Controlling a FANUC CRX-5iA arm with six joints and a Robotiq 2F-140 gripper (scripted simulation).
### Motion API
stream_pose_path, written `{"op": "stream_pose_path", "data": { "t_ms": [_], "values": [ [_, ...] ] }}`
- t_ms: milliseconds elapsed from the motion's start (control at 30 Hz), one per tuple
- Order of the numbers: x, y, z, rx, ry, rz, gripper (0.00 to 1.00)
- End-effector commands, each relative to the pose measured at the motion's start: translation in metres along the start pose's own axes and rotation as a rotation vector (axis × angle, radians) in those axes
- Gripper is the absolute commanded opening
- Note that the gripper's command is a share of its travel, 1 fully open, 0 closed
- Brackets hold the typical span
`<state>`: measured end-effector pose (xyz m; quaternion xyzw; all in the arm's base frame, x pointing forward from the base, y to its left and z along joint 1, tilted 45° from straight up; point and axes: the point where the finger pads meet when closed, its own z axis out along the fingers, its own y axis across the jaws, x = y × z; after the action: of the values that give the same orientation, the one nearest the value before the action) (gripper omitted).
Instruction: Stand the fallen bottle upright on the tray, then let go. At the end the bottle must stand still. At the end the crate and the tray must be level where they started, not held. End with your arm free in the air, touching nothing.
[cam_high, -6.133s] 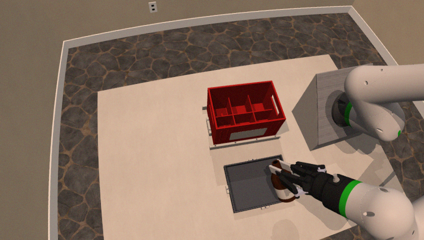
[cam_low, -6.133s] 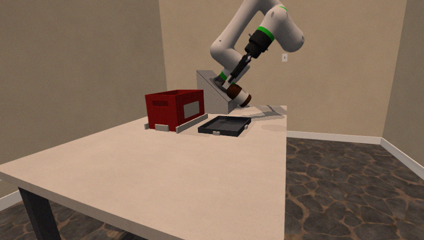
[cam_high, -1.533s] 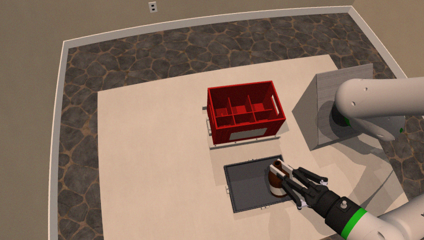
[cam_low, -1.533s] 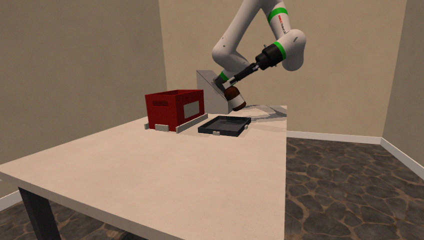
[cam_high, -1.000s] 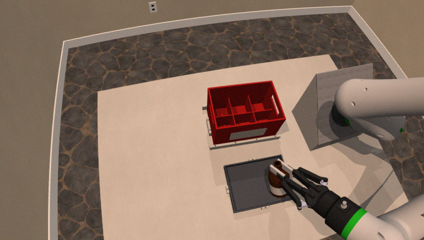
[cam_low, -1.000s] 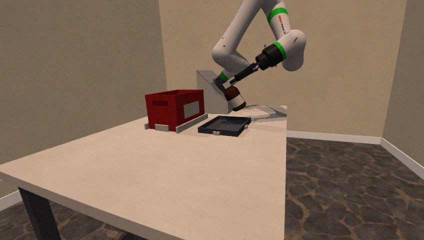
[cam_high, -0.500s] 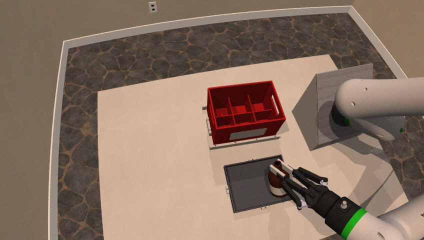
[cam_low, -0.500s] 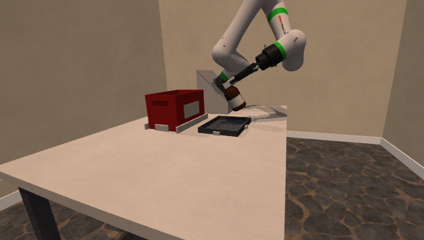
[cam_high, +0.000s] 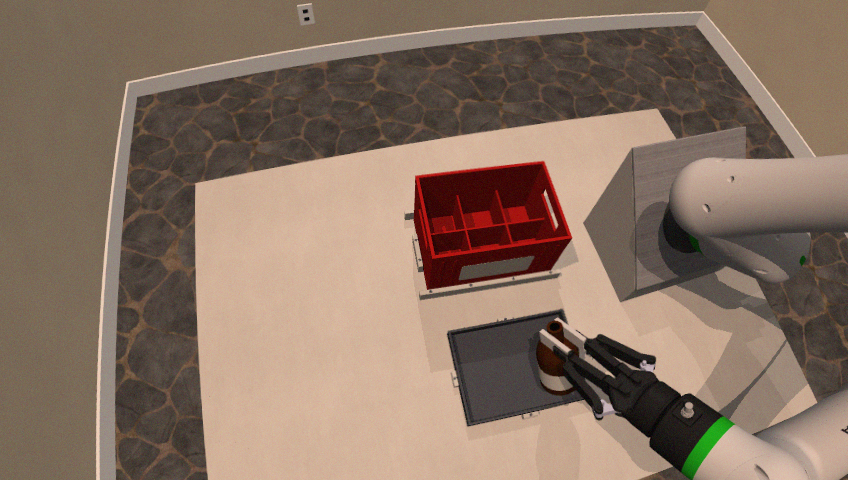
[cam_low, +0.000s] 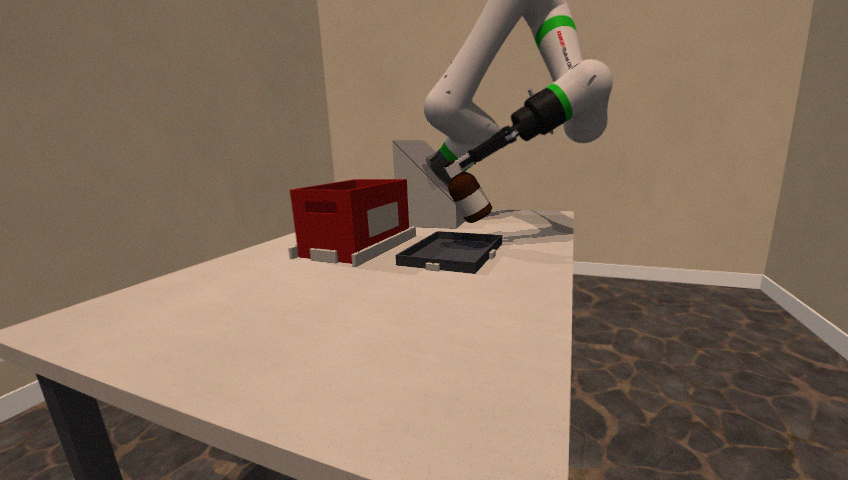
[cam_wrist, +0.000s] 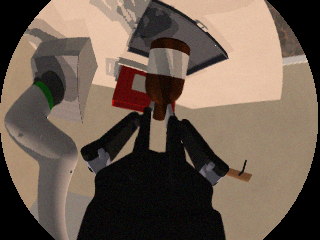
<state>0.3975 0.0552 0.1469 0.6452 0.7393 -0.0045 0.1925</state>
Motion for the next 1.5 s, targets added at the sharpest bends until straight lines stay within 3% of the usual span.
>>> {"op": "stream_pose_path", "data": {
  "t_ms": [0, 1000, 1467],
  "values": [
    [-0.0002, 0.0001, 0.0, 0.0, -0.002, 0.0, 0.0],
    [0.0025, -0.0002, -0.0005, 0.002, -0.154, 0.0, 0.0],
    [0.003, 0.0002, -0.0011, 0.0, -0.172, 0.001, 0.0]
  ]
}}
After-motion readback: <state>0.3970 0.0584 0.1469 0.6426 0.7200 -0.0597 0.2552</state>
